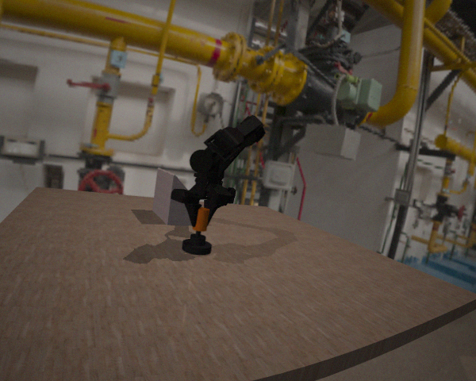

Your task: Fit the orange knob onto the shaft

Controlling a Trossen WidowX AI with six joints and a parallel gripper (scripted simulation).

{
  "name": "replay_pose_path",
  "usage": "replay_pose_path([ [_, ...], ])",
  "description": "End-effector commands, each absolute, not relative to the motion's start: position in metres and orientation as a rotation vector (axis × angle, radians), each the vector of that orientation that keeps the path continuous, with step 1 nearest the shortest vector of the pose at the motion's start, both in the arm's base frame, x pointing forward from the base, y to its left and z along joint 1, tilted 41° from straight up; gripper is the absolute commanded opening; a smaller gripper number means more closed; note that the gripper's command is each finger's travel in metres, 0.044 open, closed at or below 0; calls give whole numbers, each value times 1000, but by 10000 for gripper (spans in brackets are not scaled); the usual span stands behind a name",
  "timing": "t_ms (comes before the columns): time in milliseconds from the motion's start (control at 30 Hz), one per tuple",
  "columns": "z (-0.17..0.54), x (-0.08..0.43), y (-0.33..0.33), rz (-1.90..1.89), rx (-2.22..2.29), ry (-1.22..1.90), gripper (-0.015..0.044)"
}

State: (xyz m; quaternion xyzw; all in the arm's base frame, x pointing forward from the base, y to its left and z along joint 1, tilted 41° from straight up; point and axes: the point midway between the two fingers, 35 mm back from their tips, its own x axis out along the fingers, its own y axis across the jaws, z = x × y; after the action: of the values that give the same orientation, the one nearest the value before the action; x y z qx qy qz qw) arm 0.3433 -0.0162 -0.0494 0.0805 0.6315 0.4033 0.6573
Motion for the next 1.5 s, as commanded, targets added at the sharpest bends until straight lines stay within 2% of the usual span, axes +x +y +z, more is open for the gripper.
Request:
replay_pose_path([
  [0,-48,341,-18,979,109,1382,0],
  [1467,-50,343,-16,981,107,1380,0],
])
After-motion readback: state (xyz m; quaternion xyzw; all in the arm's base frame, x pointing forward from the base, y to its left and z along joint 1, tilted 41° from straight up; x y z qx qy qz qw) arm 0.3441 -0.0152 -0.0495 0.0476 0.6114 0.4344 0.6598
